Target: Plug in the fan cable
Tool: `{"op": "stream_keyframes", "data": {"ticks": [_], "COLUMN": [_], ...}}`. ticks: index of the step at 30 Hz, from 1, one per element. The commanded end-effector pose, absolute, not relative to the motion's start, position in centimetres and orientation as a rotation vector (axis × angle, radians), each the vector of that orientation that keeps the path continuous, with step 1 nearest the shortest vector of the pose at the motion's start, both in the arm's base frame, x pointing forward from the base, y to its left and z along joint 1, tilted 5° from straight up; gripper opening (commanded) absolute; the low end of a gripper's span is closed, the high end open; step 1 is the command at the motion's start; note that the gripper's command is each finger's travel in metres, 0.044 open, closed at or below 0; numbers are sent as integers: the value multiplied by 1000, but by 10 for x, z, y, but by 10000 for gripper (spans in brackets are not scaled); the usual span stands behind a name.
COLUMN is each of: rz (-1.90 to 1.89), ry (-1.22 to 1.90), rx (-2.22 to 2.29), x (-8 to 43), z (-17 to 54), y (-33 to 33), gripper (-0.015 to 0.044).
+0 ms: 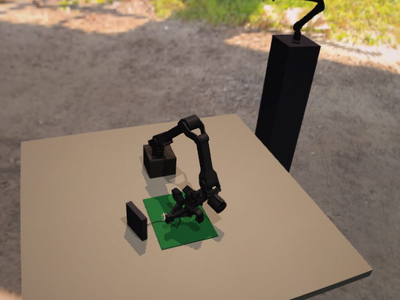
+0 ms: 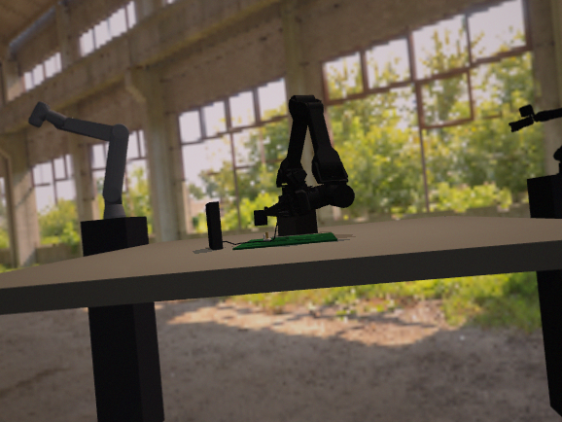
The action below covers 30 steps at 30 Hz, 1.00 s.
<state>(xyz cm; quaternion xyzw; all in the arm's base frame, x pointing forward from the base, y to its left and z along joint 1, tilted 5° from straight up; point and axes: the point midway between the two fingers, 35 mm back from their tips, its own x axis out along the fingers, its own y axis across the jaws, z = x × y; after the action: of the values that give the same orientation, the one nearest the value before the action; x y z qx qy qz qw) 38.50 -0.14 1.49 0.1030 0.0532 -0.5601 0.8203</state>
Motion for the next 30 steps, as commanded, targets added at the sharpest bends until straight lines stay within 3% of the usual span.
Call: {"op": "stream_keyframes", "data": {"ticks": [1, 30], "rz": [-1193, -1193], "ry": [113, 113], "rx": [219, 219], "x": [385, 386], "z": [10, -2], "y": [-1, -1], "gripper": [0, 0]}}
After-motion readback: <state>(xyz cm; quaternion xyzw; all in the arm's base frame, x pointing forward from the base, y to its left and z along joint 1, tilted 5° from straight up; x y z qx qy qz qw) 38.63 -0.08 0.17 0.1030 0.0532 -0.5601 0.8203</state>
